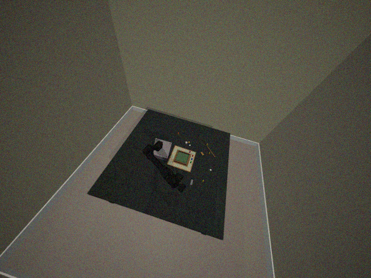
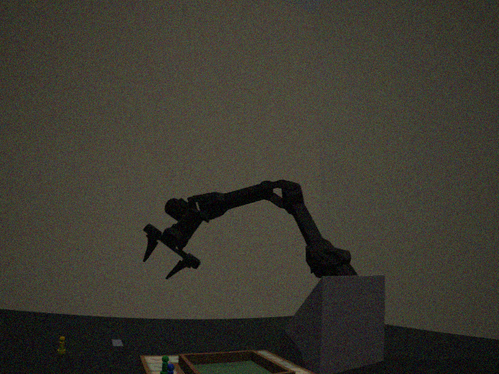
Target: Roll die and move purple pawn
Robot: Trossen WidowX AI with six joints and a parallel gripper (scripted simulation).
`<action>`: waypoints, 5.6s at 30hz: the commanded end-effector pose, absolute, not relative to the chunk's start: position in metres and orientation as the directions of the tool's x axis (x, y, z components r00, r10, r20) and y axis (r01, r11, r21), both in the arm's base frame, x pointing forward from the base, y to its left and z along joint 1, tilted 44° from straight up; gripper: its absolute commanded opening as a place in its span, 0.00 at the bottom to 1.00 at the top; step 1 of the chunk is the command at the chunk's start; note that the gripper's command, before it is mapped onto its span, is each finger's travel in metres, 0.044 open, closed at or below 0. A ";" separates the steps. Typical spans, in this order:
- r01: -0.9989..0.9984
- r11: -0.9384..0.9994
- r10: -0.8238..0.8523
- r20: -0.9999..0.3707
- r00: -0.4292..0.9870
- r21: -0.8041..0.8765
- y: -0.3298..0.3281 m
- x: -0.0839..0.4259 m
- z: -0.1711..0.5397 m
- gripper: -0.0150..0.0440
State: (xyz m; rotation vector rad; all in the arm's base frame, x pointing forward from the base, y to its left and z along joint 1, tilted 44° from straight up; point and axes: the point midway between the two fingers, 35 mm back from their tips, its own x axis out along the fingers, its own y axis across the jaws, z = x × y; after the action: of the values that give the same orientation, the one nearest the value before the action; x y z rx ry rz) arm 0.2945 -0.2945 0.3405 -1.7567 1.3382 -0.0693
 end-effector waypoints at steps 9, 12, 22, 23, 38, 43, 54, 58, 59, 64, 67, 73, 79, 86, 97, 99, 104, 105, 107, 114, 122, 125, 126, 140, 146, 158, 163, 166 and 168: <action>-0.719 0.134 -0.655 -0.606 0.452 -0.682 -0.248 0.365 0.265 0.72; -0.706 0.236 -0.600 -0.671 0.435 -0.668 -0.222 0.390 0.226 0.72; -0.625 0.568 -0.461 -0.836 0.296 -0.535 -0.114 0.436 0.093 0.72; -0.620 0.589 -0.448 -0.847 0.284 -0.519 -0.104 0.437 0.083 0.72; -0.438 0.780 -0.479 -0.877 0.040 -0.447 0.032 0.405 -0.071 0.72; -0.339 0.783 -0.565 -0.825 -0.033 -0.522 0.075 0.363 -0.132 0.72; -0.231 0.723 -0.679 -0.731 -0.061 -0.652 0.101 0.302 -0.186 0.72; -0.231 0.723 -0.679 -0.731 -0.061 -0.652 0.100 0.301 -0.187 0.72; -0.231 0.722 -0.679 -0.731 -0.061 -0.652 0.095 0.300 -0.192 0.72; -0.231 0.722 -0.680 -0.731 -0.061 -0.652 0.090 0.298 -0.198 0.72; -0.231 0.722 -0.680 -0.731 -0.061 -0.653 0.081 0.297 -0.207 0.72; -0.231 0.722 -0.680 -0.731 -0.061 -0.653 0.078 0.297 -0.210 0.72; -0.231 0.722 -0.680 -0.730 -0.061 -0.653 0.071 0.296 -0.217 0.72; -0.231 0.721 -0.681 -0.730 -0.061 -0.653 0.063 0.296 -0.225 0.72; -0.230 0.721 -0.681 -0.729 -0.061 -0.654 0.056 0.295 -0.231 0.54; -0.230 0.721 -0.681 -0.729 -0.061 -0.654 0.056 0.295 -0.231 0.45; -0.230 0.721 -0.681 -0.729 -0.061 -0.654 0.056 0.295 -0.231 0.40; -0.230 0.721 -0.681 -0.729 -0.061 -0.654 0.056 0.295 -0.231 0.39; -0.230 0.721 -0.681 -0.729 -0.061 -0.654 0.056 0.295 -0.231 0.33; -0.231 0.725 -0.677 -0.734 -0.060 -0.649 0.096 0.299 -0.192 0.25; -0.232 0.724 -0.677 -0.733 -0.062 -0.650 0.140 0.293 -0.140 0.25; -0.235 0.724 -0.677 -0.733 -0.062 -0.649 0.139 0.294 -0.139 0.25; -0.247 0.723 -0.677 -0.734 -0.062 -0.645 0.138 0.295 -0.138 0.25; -0.546 0.647 -0.664 -0.746 -0.058 -0.533 0.087 0.311 -0.100 0.25; -0.659 0.588 -0.662 -0.747 -0.057 -0.470 0.064 0.314 -0.084 0.25; -0.841 0.433 -0.665 -0.745 -0.056 -0.324 0.016 0.311 -0.055 0.25; -0.898 0.359 -0.669 -0.741 -0.056 -0.256 -0.003 0.307 -0.043 0.25; -0.926 0.312 -0.672 -0.738 -0.057 -0.213 -0.015 0.303 -0.037 0.25; -0.942 0.281 -0.675 -0.736 -0.058 -0.183 -0.023 0.300 -0.033 0.25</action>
State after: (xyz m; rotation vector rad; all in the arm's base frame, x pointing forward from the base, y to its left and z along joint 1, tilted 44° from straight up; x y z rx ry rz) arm 0.3044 -0.0113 -0.0398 -1.4134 1.8006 0.3969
